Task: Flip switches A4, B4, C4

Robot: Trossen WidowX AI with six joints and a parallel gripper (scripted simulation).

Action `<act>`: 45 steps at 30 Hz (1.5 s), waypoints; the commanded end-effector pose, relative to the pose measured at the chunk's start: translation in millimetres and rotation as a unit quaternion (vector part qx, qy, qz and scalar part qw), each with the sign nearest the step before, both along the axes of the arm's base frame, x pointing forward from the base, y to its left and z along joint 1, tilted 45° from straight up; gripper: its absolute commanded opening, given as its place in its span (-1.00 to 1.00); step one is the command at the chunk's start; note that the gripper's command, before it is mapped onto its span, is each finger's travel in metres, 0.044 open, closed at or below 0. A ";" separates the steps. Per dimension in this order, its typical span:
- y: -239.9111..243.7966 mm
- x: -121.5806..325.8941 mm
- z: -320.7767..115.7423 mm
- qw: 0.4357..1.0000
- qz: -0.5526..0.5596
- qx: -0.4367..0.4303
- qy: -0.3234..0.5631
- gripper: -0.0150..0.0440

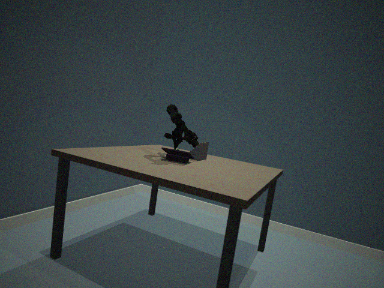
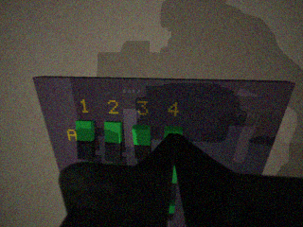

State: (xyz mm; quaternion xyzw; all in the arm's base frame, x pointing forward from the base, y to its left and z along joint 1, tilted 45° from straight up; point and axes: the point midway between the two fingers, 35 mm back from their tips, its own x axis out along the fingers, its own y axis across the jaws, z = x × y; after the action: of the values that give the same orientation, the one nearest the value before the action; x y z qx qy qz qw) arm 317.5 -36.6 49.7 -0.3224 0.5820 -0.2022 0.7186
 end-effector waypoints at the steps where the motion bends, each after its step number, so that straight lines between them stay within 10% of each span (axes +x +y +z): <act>1: -0.2 0.2 -1.0 1.000 0.002 0.001 0.001 -0.49; 45: 39.9 -16.7 40.9 1.000 0.011 0.003 -0.007 -0.49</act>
State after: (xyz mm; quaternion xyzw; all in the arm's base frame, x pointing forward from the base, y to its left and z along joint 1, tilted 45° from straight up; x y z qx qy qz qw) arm 304.8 3.5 86.4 -0.3264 0.5711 -0.1893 0.7291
